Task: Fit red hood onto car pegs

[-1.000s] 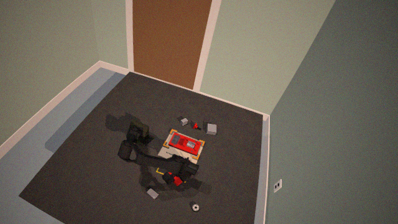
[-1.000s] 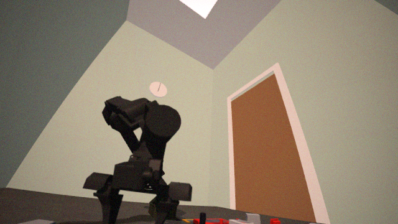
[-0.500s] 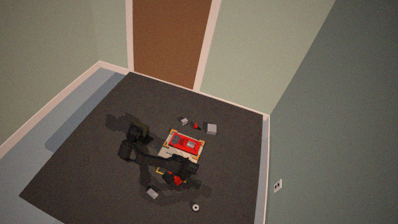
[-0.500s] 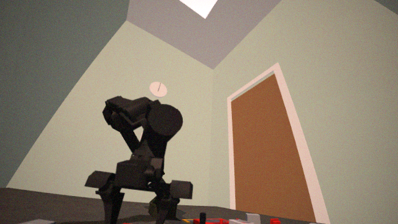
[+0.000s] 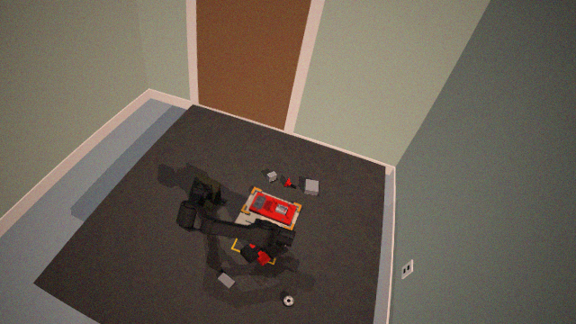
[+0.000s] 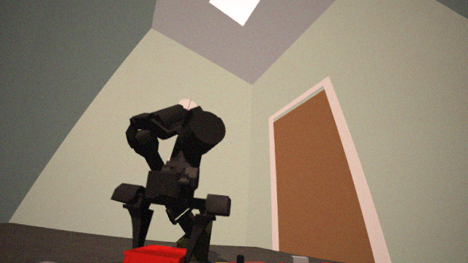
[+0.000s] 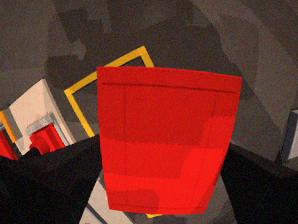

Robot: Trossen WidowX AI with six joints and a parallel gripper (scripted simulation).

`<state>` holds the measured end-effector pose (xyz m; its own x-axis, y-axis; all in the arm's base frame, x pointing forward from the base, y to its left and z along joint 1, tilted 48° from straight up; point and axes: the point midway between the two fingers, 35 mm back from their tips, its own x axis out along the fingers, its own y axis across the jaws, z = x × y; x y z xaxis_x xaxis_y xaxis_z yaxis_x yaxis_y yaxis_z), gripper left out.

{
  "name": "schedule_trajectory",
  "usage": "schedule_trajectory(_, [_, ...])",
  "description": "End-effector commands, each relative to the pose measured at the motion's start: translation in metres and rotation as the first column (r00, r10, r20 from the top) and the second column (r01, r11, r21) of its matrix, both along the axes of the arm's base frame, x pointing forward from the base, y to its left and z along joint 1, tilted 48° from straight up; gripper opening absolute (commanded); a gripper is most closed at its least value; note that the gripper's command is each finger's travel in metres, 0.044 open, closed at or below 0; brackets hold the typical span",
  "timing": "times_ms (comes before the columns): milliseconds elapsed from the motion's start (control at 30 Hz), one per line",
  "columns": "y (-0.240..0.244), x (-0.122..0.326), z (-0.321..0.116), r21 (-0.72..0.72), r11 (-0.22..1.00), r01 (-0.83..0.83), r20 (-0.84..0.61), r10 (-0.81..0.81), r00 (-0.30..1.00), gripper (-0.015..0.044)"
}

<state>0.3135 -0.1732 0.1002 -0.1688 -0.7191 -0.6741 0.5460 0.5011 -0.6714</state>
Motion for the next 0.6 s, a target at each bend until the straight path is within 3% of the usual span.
schedule_trajectory(0, [0.008,0.004,0.01,0.0,1.0,0.003,0.01,-0.003,1.0,0.0])
schedule_trajectory(567, [0.04,0.011,0.039,0.002,1.0,0.003,0.01,-0.003,1.0,0.0])
